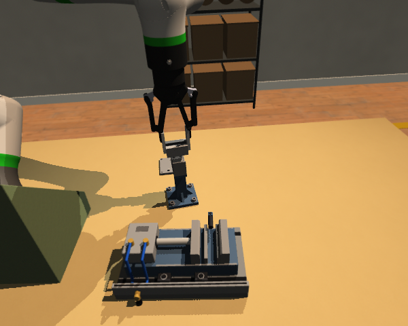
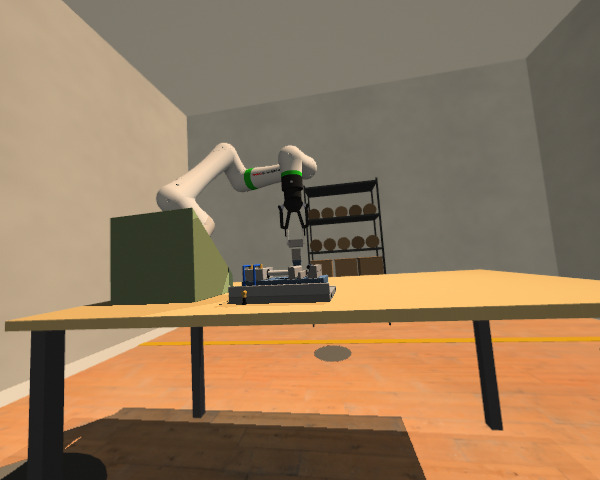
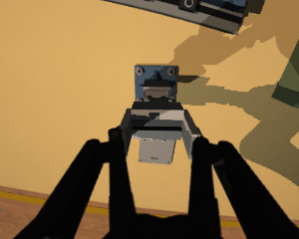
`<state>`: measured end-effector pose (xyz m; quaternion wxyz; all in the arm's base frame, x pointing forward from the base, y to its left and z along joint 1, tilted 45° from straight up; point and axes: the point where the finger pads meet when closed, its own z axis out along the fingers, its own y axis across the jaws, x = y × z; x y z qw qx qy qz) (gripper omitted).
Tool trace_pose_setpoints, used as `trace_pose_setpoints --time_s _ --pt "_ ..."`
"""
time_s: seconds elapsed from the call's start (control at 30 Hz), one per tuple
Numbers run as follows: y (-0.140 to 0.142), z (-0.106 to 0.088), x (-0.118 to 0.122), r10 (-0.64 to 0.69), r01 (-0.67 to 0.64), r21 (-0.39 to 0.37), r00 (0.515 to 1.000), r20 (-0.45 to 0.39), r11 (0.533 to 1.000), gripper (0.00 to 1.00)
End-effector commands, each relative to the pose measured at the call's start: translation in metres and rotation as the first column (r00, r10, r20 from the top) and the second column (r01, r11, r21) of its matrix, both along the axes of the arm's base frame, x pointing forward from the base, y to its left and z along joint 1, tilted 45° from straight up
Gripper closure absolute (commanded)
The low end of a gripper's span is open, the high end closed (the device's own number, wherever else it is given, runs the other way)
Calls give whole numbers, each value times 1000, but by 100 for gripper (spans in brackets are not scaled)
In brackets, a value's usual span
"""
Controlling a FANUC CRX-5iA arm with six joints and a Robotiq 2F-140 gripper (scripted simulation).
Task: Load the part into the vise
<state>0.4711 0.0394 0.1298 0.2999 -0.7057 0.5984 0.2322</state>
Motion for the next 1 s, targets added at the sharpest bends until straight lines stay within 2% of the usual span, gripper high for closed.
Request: trace_pose_setpoints --time_s 0.0,0.97 --pt "0 0 0 0 0 0 1000 0 1000 100" --pt "-11 12 0 0 0 0 1000 0 1000 100"
